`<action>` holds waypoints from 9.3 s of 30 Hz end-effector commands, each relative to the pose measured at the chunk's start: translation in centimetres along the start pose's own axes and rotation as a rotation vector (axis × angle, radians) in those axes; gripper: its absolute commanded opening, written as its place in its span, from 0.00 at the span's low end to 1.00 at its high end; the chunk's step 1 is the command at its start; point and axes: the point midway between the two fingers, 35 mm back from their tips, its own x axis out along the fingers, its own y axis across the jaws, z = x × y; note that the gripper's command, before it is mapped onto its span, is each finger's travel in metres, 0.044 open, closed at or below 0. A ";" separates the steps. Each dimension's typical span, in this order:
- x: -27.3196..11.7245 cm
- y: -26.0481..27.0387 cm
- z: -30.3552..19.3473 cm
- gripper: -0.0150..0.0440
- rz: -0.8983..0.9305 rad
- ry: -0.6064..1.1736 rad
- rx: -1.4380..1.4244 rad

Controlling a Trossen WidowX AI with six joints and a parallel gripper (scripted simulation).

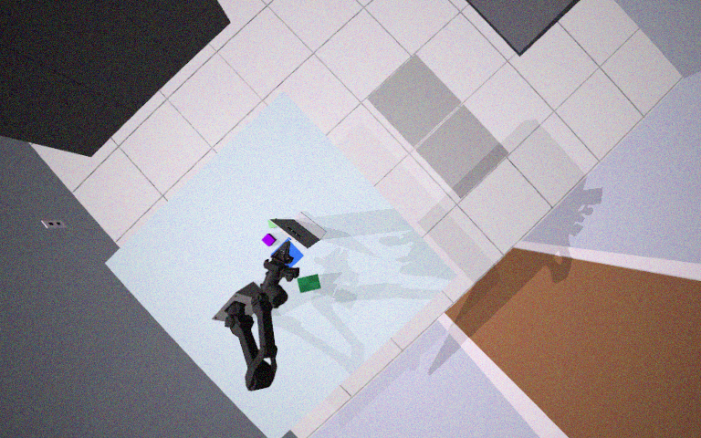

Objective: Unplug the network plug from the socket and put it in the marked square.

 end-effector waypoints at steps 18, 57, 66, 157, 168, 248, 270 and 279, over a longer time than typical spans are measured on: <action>2.3 -0.2 0.4 0.36 0.000 0.007 -0.004; 0.7 -0.2 0.0 0.25 0.000 0.007 -0.004; 0.3 -0.2 -0.1 0.25 -0.001 0.007 -0.003; -4.1 1.9 -2.6 0.25 -0.006 0.015 -0.004; -5.0 4.1 -2.3 0.25 -0.004 0.013 -0.002; -9.9 -17.1 -4.3 0.25 -0.955 -0.315 0.166; -9.9 -19.0 -4.3 0.25 -0.955 -0.314 0.165; -10.0 -19.8 -4.3 0.25 -0.955 -0.315 0.163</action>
